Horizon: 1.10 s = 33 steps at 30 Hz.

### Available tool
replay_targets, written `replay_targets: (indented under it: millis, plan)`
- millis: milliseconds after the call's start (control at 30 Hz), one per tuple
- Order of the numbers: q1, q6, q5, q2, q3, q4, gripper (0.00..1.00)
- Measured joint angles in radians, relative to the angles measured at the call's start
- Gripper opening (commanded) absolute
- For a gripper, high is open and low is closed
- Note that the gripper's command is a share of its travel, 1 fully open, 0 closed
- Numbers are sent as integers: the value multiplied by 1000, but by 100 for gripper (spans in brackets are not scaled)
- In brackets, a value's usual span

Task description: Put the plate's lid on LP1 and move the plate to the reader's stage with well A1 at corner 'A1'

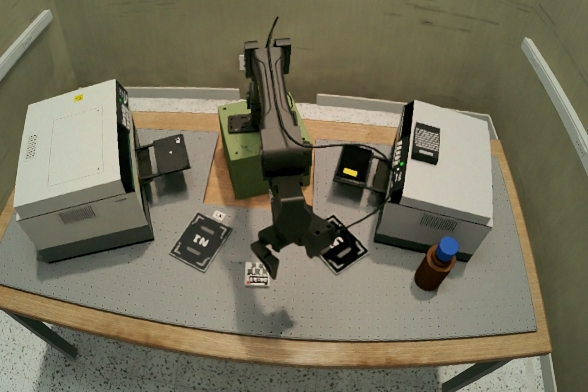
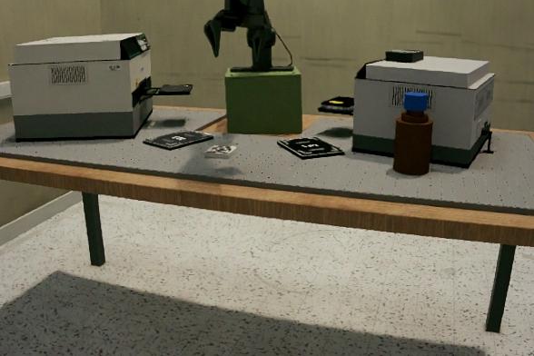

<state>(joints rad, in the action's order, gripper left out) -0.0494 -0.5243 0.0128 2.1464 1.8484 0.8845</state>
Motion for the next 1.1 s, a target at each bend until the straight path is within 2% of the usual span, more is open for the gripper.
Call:
replay_targets:
  millis: [233, 467, 700, 900, 1100]
  plan:
    - [-12, -56, -1, -9, -4, 4, 100]
    - [-75, -85, 0, -24, -74, 5, 100]
    - [-76, -82, -3, -43, -74, -4, 100]
    - [-107, -148, -3, -50, -78, 5, 100]
    - [-155, -168, -3, -60, -127, 1, 100]
